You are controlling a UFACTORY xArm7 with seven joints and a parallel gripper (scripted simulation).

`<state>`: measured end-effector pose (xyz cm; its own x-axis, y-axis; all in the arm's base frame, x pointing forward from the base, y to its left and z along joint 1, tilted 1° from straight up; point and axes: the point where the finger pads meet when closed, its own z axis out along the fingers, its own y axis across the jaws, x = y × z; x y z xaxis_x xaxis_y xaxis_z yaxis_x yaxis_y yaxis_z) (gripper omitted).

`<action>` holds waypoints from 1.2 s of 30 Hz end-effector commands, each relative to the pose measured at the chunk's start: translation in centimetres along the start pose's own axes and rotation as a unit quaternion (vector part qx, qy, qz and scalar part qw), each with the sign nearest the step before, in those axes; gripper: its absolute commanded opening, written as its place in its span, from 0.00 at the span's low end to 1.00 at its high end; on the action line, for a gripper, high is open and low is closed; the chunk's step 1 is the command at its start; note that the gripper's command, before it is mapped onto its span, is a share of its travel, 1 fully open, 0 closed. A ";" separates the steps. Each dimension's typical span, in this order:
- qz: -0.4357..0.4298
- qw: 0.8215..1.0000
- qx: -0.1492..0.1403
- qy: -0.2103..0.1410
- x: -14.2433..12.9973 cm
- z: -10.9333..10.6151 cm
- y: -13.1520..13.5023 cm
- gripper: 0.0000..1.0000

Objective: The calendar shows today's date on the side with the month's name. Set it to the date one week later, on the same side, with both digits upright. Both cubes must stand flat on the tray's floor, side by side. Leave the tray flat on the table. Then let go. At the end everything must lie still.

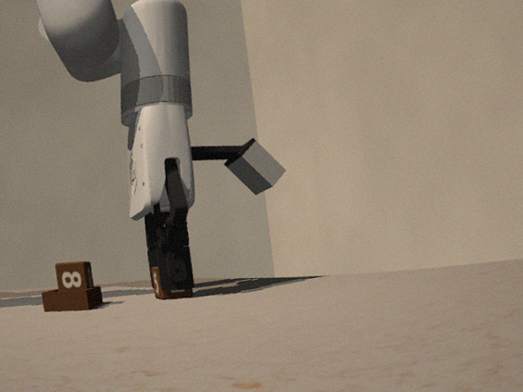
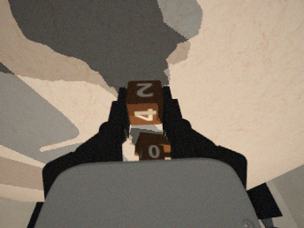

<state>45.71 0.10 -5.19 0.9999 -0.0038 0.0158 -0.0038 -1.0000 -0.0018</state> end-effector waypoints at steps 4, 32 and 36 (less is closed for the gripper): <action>0.000 1.000 0.000 0.002 0.2 -0.1 0.0 0.29; 0.000 1.000 0.000 0.002 0.1 -4.2 0.0 0.29; 0.000 1.000 0.000 0.002 0.1 -7.3 0.0 0.29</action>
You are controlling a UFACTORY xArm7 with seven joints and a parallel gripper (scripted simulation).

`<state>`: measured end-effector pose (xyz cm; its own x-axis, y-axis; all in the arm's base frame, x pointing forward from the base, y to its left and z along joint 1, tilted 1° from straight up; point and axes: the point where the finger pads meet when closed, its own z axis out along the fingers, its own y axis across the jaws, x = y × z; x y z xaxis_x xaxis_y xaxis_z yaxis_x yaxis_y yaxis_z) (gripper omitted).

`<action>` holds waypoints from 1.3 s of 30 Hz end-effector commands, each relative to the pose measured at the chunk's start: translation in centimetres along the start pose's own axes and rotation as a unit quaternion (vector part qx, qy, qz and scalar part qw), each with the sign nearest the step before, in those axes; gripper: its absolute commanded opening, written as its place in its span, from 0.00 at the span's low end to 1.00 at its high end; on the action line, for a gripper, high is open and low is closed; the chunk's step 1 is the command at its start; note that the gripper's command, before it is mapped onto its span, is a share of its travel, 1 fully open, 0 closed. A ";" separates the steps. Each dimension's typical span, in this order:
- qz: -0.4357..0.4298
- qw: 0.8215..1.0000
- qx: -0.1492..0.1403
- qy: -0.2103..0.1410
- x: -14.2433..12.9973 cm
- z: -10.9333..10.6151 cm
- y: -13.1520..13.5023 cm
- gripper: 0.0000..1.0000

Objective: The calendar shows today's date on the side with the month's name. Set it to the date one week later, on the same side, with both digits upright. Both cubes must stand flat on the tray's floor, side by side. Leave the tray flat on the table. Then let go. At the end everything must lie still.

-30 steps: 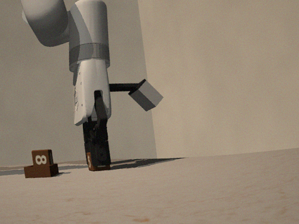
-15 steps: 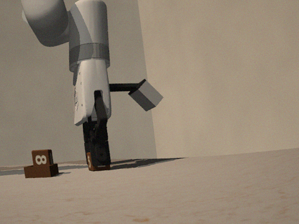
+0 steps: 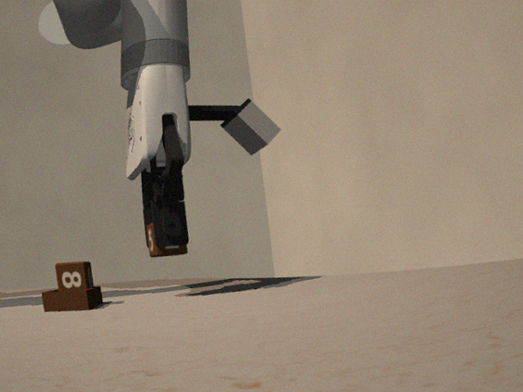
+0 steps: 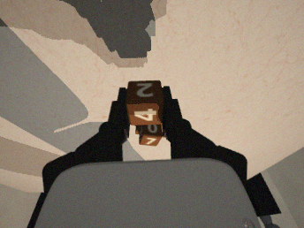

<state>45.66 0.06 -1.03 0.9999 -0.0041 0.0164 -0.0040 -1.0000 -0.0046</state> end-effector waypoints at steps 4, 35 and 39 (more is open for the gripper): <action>0.000 1.000 -0.001 0.002 0.1 -5.3 0.0 0.29; -0.173 0.985 0.001 0.000 -0.8 -5.9 -1.3 0.29; -0.230 0.973 0.002 0.000 -1.1 -5.9 -1.7 0.29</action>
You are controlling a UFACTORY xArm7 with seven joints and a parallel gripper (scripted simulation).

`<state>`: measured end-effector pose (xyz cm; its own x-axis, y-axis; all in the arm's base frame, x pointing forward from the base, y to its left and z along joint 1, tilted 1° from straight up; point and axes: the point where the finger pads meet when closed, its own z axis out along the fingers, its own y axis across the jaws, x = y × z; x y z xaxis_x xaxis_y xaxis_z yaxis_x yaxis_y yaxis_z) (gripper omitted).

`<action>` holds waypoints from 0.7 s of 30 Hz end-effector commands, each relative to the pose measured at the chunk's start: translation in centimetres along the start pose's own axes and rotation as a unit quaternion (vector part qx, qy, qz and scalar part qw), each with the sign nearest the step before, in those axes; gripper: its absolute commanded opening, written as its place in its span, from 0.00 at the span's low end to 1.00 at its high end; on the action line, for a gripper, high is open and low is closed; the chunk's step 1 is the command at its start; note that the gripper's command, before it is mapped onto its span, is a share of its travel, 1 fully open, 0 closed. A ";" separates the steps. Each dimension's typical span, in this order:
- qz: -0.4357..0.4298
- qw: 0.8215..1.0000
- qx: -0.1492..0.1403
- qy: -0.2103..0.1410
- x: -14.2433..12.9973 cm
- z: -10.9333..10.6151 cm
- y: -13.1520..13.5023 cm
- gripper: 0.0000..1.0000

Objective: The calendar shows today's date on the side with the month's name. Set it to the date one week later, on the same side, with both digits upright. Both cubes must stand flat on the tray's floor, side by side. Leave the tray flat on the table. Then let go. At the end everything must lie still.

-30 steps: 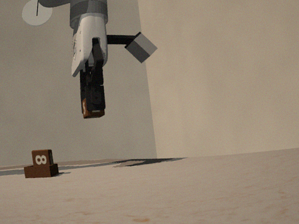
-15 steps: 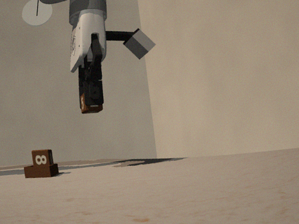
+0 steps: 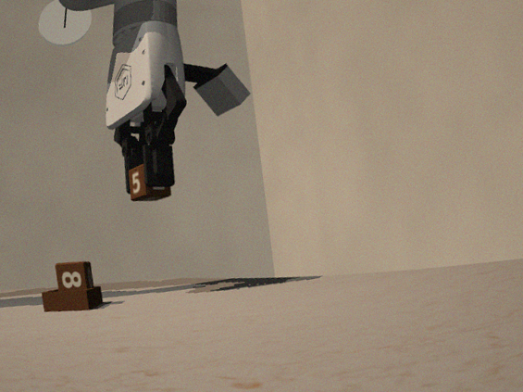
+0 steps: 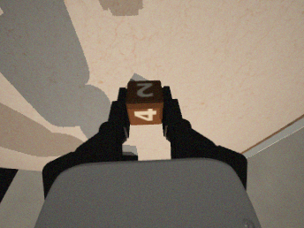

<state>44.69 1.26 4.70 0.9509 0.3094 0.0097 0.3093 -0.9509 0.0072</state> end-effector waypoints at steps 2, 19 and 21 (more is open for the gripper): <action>-0.100 0.995 0.005 0.004 -0.1 -0.1 -0.7 0.29; -0.331 0.943 0.006 0.005 -0.8 -0.1 -2.6 0.29; -0.357 0.934 0.006 0.005 -0.9 -0.1 -2.9 0.29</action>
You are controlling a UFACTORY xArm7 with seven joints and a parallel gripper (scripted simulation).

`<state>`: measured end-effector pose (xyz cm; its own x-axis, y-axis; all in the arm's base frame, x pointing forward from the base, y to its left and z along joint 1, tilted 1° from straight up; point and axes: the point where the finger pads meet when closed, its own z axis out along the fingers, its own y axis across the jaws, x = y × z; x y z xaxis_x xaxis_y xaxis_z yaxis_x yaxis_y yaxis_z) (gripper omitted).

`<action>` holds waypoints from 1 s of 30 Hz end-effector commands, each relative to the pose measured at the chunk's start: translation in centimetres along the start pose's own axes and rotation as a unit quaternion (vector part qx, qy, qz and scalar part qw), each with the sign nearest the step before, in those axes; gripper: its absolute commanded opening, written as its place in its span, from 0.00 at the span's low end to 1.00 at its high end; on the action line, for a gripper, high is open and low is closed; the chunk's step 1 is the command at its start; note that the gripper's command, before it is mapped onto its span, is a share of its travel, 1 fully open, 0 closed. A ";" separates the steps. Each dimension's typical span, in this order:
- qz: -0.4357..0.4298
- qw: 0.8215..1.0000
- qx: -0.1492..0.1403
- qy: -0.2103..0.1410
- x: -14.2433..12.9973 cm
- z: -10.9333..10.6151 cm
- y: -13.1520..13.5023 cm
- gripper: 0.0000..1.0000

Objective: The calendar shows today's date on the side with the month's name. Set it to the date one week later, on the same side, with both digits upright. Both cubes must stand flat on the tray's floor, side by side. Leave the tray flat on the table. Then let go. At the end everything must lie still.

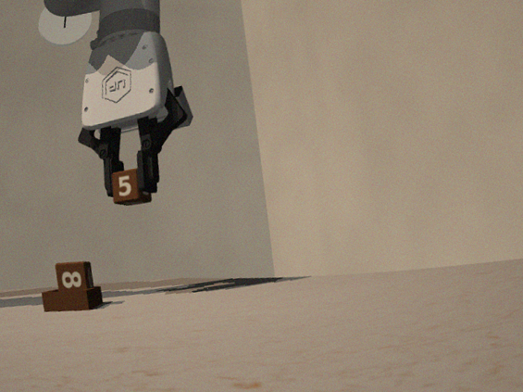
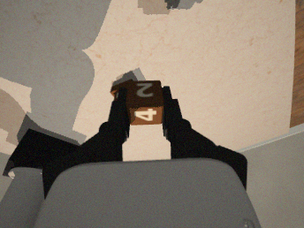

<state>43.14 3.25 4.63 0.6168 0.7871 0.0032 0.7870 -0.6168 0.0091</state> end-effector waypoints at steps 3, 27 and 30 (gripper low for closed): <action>-0.101 0.995 0.003 0.007 0.3 -0.1 -0.7 0.29; -0.430 0.903 0.000 0.008 0.8 -0.2 -3.4 0.29; -0.470 0.883 0.000 0.008 0.8 -0.2 -3.8 0.29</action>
<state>40.89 5.82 4.64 -0.1671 0.9859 -0.0045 0.9859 0.1671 0.0092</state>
